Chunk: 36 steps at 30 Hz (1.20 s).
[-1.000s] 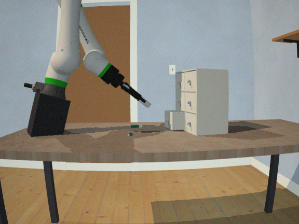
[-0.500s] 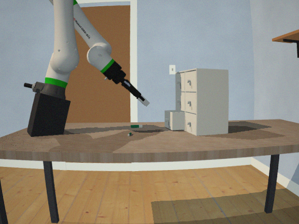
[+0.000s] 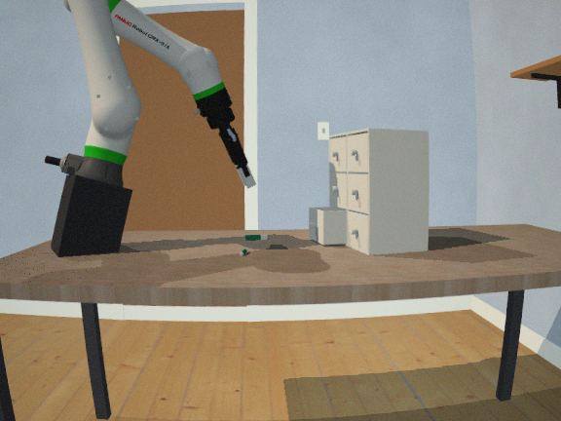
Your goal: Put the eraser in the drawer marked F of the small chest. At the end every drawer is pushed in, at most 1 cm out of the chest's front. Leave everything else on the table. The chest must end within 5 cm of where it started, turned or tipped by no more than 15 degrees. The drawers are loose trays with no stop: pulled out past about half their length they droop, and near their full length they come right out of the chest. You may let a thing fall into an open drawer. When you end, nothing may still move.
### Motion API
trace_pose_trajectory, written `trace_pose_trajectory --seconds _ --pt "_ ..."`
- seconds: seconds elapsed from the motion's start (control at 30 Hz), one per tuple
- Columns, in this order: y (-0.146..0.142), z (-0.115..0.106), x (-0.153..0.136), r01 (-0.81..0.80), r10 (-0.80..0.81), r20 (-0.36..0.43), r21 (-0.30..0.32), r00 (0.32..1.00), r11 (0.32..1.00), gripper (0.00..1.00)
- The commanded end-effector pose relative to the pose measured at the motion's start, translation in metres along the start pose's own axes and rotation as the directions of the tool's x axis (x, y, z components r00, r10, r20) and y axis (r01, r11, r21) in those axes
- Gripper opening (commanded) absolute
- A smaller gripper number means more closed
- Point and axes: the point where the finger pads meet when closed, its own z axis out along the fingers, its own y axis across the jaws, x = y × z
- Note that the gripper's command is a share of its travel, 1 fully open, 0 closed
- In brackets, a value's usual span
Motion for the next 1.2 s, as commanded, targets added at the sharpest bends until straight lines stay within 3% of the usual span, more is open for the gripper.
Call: trace_pose_trajectory --seconds 0.0,0.13,0.23,0.7,0.8,0.9,0.97,1.13,1.17 --pt "0.008 -0.05 -0.006 -0.028 0.051 0.257 -0.091 0.965 0.995 0.2" --pt "0.022 -0.076 -0.011 -0.04 0.095 0.35 -0.162 0.932 0.986 0.2" --pt "0.024 -0.081 -0.012 -0.041 0.124 0.415 -0.205 0.901 0.978 0.2" --pt "0.023 -0.079 -0.012 -0.041 0.125 0.415 -0.205 0.901 0.978 0.2" --pt "0.019 -0.069 -0.011 -0.045 0.129 0.414 -0.207 0.901 0.977 0.2" --pt "0.009 -0.045 -0.009 -0.053 0.138 0.412 -0.211 0.9 0.976 0.2" --pt "0.009 -0.045 -0.009 -0.053 0.138 0.412 -0.211 0.9 0.976 0.2" --pt "-0.017 0.015 -0.005 -0.074 0.161 0.407 -0.22 0.899 0.973 0.2" --pt "-0.017 0.015 -0.005 -0.074 0.161 0.407 -0.22 0.899 0.973 0.2"
